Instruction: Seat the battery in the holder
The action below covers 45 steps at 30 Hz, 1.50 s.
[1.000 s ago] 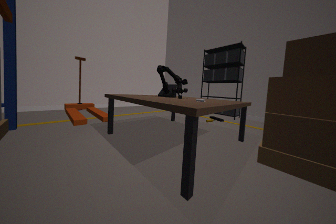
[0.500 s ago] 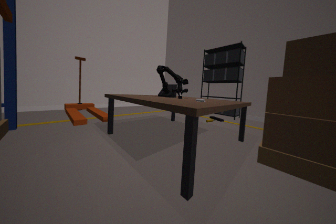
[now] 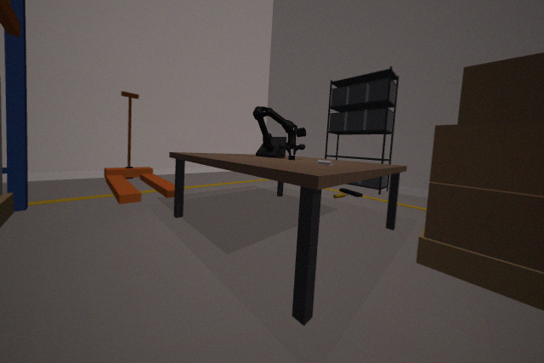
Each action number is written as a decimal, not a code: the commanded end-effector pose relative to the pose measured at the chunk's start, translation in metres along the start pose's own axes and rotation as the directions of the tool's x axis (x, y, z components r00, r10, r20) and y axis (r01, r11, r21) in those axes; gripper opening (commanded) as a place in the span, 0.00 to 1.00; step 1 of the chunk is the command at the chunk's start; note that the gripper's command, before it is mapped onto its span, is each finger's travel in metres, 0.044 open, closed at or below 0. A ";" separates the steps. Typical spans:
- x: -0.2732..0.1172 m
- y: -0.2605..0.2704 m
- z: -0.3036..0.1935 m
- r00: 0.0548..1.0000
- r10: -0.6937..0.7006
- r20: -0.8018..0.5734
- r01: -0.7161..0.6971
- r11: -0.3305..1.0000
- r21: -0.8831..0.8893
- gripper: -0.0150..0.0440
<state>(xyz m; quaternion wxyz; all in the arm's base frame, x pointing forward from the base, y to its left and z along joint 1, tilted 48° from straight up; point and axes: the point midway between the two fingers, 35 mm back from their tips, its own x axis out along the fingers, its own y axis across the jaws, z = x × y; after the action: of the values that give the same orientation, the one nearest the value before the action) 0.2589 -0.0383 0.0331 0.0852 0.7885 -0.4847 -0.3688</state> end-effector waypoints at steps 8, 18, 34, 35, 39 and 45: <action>0.003 0.001 0.002 0.991 -0.003 0.137 0.003 1.000 0.001 0.36; 0.005 0.004 0.001 0.974 -0.003 0.229 0.001 1.000 0.008 0.36; 0.008 0.004 -0.014 0.972 -0.005 0.235 0.002 1.000 0.011 0.36; 0.009 0.004 -0.015 0.972 -0.005 0.235 0.002 1.000 0.011 0.36; 0.009 0.004 -0.016 0.972 -0.006 0.235 0.003 1.000 0.012 0.36; 0.009 0.004 -0.016 0.972 -0.007 0.236 0.004 1.000 0.013 0.36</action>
<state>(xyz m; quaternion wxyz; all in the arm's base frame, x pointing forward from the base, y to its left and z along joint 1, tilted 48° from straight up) 0.2690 -0.0507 0.0416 0.0204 0.7413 -0.4919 -0.4563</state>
